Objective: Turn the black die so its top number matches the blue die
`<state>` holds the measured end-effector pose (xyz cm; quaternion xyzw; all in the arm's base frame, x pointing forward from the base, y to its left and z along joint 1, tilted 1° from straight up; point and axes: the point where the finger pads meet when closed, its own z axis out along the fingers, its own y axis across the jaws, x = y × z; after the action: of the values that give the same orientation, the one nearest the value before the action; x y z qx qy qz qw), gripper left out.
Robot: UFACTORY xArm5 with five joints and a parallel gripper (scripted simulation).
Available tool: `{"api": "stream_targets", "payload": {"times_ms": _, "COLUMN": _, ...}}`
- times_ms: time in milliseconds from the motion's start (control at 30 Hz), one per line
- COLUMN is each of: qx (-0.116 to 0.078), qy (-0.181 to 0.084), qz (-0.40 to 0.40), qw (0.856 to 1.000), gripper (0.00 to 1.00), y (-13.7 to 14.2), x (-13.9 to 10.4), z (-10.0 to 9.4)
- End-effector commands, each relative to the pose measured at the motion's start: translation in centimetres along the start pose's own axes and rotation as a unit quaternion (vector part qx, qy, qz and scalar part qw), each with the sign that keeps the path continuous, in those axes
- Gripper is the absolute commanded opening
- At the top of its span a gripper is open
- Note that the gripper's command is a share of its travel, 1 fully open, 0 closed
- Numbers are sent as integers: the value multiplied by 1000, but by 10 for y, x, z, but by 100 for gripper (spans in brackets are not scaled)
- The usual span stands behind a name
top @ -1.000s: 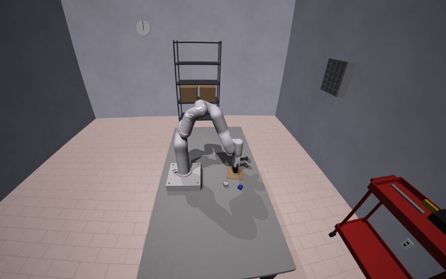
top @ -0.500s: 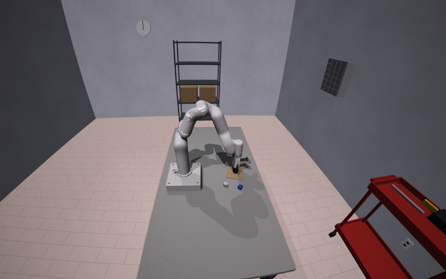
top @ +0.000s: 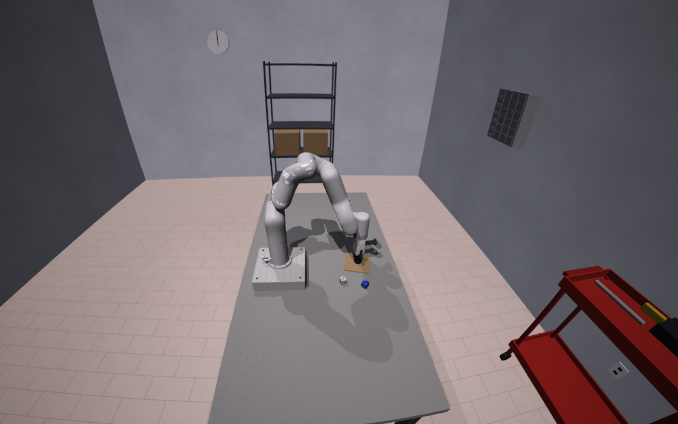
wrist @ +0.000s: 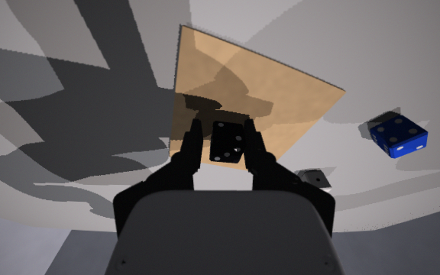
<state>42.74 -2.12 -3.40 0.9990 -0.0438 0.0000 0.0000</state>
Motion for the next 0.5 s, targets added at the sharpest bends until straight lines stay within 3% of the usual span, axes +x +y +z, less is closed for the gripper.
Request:
{"api": "stream_targets", "payload": {"times_ms": 0, "qx": 0, "qy": 2, "qz": 0, "qw": 1000, "gripper": 47, "y": 0, "x": 1, "z": -1}}
{"api": "stream_targets", "payload": {"times_ms": 367, "qx": 0, "qy": 2, "qz": 0, "qw": 1000, "gripper": 47, "y": 0, "x": 1, "z": -1}}
{"api": "stream_targets", "payload": {"times_ms": 400, "qx": 0, "qy": 2, "qz": 0, "qw": 1000, "gripper": 27, "y": 0, "x": 1, "z": -1}}
{"api": "stream_targets", "payload": {"times_ms": 467, "qx": 0, "qy": 2, "qz": 0, "qw": 1000, "gripper": 27, "y": 0, "x": 1, "z": -1}}
